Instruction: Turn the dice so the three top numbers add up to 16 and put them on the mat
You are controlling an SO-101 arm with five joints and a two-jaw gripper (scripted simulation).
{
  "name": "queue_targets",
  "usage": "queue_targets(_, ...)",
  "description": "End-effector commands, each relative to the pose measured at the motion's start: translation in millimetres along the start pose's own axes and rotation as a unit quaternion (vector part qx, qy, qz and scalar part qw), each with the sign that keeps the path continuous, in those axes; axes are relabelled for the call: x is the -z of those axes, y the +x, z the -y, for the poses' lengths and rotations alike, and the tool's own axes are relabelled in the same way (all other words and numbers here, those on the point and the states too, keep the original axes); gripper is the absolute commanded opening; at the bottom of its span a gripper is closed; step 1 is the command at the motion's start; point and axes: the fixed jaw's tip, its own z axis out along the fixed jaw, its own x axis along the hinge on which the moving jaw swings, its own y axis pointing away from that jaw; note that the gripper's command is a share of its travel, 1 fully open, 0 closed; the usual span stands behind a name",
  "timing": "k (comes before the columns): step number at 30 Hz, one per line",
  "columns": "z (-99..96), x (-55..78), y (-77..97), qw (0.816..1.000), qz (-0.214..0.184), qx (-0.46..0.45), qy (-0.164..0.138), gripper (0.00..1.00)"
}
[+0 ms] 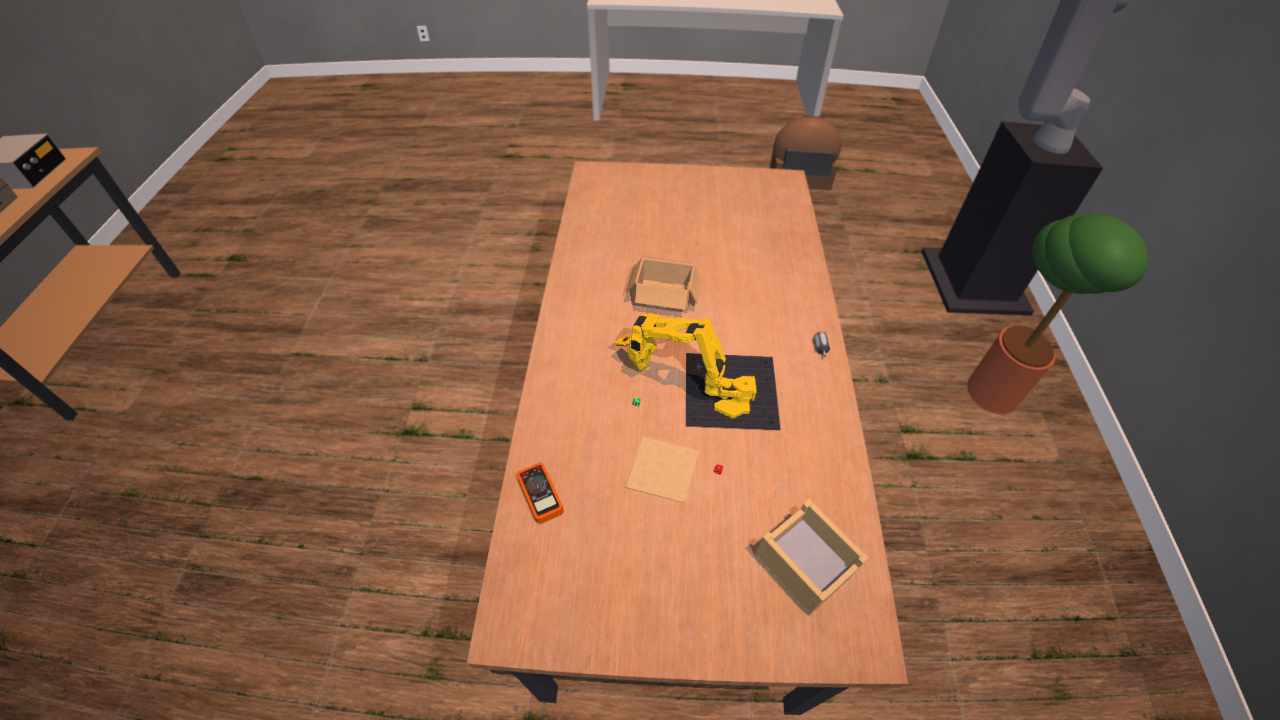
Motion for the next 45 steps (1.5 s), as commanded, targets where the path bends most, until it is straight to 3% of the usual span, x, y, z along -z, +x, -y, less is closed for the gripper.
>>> queue_targets(1, 0.9, 9.2, -1.6, 1.0, 0.005, 0.0, -0.002, 0.0)
queue_targets(12, 1.4, 33.0, 0.5, 1.0, 0.005, 0.0, -0.002, 0.0)
queue_targets(45, 1.4, 33.9, 0.8, 1.0, 0.005, 0.011, -0.002, 0.0)
